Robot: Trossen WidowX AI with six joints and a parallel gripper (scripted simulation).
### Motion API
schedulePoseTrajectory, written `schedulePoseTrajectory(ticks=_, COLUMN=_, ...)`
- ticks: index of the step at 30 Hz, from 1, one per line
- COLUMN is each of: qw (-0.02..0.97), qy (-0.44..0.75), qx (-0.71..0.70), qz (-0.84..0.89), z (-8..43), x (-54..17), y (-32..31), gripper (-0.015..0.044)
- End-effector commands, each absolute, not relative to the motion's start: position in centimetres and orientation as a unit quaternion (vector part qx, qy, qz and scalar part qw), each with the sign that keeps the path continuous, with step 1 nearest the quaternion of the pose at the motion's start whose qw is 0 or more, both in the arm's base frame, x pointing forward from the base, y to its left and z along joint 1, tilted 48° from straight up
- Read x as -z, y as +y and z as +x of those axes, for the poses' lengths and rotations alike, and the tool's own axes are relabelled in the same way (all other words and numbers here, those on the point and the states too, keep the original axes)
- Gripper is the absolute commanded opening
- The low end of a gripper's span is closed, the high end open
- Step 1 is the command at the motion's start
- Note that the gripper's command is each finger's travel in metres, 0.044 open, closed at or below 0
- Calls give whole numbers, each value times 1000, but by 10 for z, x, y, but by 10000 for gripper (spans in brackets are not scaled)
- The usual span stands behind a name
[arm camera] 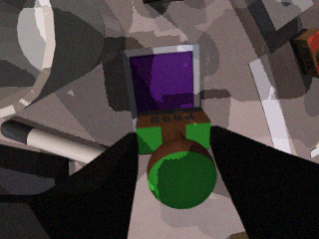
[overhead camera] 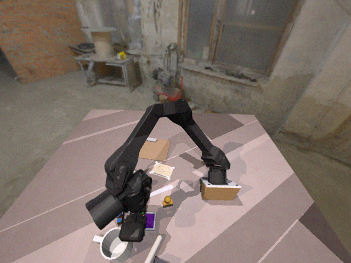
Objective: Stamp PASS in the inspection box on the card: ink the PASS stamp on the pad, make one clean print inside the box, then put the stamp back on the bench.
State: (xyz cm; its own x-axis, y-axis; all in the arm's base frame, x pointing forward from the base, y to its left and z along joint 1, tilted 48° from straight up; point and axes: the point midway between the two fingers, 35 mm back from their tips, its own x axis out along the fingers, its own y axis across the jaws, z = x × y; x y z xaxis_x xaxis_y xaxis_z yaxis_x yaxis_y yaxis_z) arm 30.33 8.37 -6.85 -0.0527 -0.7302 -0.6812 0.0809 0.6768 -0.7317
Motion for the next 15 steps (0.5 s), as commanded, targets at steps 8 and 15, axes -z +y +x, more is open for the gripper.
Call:
schedulePoseTrajectory(ticks=8, qw=642, qy=655, qx=309, qz=-250, z=305, x=56, y=93, gripper=0)
schedulePoseTrajectory(ticks=15, qw=617, qy=682, qx=245, qz=-307, z=307, x=30, y=75, gripper=0)
